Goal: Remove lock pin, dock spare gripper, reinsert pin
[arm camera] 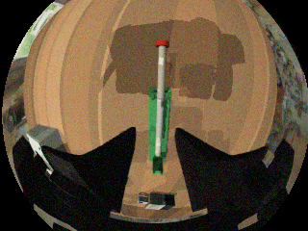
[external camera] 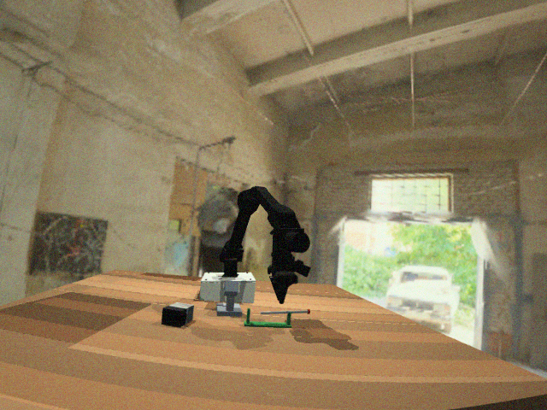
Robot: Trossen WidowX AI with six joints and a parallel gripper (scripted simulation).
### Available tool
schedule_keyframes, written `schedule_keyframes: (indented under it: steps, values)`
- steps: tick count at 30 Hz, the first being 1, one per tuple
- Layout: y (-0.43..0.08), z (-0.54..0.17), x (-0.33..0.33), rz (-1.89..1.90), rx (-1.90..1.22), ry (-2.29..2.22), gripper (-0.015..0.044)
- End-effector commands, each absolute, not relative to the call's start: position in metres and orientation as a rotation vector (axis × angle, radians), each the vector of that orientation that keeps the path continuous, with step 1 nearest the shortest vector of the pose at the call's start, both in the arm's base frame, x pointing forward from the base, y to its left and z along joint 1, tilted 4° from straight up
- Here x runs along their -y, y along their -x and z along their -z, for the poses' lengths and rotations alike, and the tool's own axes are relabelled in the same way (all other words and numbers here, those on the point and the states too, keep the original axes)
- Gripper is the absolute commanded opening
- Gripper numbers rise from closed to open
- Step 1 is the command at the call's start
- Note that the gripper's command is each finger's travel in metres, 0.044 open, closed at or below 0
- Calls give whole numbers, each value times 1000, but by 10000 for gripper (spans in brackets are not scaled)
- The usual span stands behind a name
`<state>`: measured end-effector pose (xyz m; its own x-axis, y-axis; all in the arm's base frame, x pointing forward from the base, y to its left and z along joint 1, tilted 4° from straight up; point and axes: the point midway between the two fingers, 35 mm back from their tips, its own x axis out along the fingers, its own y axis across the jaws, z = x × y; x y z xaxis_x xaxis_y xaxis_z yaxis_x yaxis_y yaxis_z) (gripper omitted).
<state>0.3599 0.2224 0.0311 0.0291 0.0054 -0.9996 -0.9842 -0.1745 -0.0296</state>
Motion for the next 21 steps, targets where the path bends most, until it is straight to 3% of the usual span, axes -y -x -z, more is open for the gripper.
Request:
schedule_keyframes:
  steps: [1, 21]
  values:
    - [-363, -31, -223, -1307, -1074, 1358, 180]
    - [-366, 2, -223, -1307, -1074, 1358, 180]
